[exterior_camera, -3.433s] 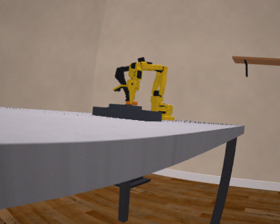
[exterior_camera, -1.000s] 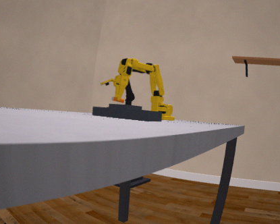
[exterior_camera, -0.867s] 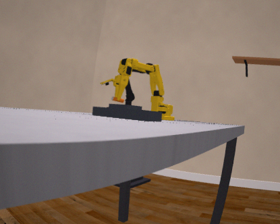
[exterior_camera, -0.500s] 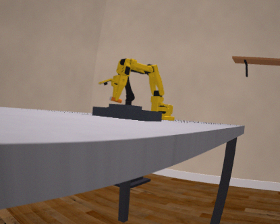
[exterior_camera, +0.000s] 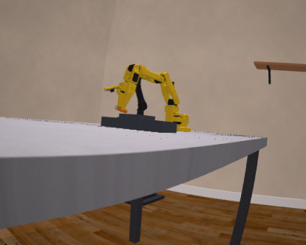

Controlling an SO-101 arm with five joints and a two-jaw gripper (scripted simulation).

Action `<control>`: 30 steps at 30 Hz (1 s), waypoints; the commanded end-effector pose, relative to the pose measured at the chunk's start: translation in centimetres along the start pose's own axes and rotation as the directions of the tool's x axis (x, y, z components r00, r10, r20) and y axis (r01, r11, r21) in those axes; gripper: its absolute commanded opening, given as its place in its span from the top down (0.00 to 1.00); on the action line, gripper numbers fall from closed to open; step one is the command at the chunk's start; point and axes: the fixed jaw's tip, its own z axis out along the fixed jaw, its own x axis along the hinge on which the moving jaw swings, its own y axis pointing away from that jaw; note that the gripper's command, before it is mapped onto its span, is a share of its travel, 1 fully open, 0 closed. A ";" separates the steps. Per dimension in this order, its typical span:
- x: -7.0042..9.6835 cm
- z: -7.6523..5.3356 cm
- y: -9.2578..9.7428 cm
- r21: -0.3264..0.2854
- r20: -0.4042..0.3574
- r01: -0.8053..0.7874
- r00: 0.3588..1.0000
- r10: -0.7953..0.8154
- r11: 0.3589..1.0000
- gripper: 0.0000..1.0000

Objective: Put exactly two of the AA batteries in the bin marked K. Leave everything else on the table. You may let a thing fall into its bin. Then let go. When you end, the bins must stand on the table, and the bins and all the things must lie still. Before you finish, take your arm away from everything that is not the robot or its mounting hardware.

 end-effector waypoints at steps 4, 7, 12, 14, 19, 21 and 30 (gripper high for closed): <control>-1.0 -1.1 0.3 -0.003 0.054 0.038 0.998 -0.038 0.999 1.00; -1.0 -1.1 0.3 -0.003 0.054 0.038 0.998 -0.038 0.999 1.00; -1.0 -1.1 0.3 -0.003 0.054 0.038 0.998 -0.038 0.999 1.00; -1.0 -1.1 0.3 -0.003 0.054 0.038 0.998 -0.038 0.999 1.00; -1.0 -1.1 0.3 -0.003 0.054 0.038 0.998 -0.038 0.999 1.00; -1.0 -1.1 0.3 -0.003 0.054 0.038 0.998 -0.038 0.999 1.00; -1.4 -2.0 0.7 -0.004 0.087 0.073 0.994 -0.072 0.997 1.00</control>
